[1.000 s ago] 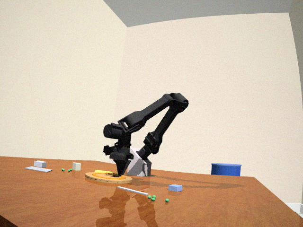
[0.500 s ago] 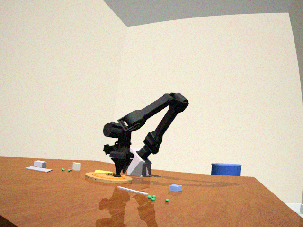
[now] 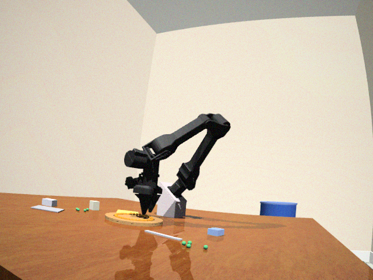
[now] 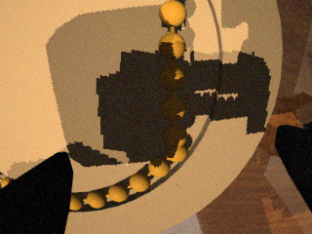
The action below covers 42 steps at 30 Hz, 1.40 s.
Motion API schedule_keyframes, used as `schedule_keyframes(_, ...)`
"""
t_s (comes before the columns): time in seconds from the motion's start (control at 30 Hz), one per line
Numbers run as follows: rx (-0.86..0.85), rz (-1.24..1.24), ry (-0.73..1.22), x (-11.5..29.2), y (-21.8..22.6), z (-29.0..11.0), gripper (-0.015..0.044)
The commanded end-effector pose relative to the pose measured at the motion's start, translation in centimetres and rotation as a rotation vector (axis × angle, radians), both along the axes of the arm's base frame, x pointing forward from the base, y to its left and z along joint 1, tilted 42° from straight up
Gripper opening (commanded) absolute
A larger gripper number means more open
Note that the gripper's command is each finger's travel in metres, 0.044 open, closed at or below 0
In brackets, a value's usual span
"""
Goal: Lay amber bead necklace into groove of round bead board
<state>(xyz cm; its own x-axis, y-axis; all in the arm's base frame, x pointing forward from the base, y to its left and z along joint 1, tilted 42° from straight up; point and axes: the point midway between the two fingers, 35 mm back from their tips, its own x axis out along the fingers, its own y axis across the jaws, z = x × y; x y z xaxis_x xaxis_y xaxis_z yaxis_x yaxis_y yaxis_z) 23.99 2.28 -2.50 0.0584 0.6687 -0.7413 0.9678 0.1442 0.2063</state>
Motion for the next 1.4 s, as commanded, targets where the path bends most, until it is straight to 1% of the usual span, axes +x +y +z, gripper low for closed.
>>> schedule_keyframes(0.0,-0.013,0.028,-0.026,0.6,-2.4,-0.7,0.0282)
schedule_keyframes(0.2,-0.014,0.086,-0.078,0.9,-6.4,-1.9,0.0125)
schedule_keyframes(0.23,-0.014,0.087,-0.08,0.9,-6.5,-2.0,0.012)
schedule_keyframes(0.5,-0.014,0.087,-0.08,1.0,-5.3,-3.2,0.012)
schedule_keyframes(0.53,-0.018,0.083,-0.085,1.1,-5.9,-2.5,0.012)
schedule_keyframes(0.63,-0.017,0.083,-0.085,1.1,-5.8,-2.7,0.012)
schedule_keyframes(1.37,-0.012,0.087,-0.08,1.1,-3.8,-4.9,0.012)
